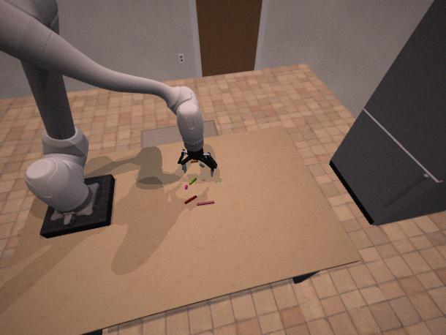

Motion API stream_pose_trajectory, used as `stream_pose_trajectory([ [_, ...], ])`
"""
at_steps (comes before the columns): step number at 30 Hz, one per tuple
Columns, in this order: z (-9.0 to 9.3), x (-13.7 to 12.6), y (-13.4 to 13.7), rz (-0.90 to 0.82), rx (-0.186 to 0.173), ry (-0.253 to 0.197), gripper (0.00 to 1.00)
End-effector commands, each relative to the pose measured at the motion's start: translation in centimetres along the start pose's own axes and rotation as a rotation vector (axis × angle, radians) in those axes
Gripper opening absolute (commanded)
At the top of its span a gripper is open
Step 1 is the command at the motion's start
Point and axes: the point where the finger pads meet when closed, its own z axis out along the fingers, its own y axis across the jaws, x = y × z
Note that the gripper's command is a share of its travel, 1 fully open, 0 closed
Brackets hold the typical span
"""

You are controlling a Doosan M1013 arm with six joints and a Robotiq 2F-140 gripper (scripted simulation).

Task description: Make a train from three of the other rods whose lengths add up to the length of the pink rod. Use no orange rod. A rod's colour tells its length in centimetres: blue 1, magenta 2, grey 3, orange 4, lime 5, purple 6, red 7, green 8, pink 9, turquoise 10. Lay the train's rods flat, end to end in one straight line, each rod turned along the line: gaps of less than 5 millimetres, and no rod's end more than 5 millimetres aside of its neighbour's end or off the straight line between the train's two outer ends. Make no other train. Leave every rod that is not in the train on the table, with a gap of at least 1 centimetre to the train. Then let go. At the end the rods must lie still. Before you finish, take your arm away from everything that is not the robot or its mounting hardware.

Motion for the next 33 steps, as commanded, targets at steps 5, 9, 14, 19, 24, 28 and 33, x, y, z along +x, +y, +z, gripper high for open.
stream_pose_trajectory([
  [5, 0.0, -1.5, 0.7, -0.326, 0.004, 0.014, 1.00],
  [9, 0.0, -2.2, 1.0, -0.484, 0.003, 0.014, 1.00],
  [14, 0.0, -3.1, 1.3, -0.662, 0.002, 0.015, 1.00],
  [19, 0.0, -4.0, 1.7, -0.849, 0.001, 0.015, 1.00],
  [24, 0.1, -4.9, 2.0, -1.047, -0.001, 0.015, 1.00],
  [28, 0.1, -5.4, 2.2, -1.144, -0.002, 0.015, 1.00],
  [33, 0.1, -5.5, 2.2, -1.175, -0.002, 0.015, 1.00],
])
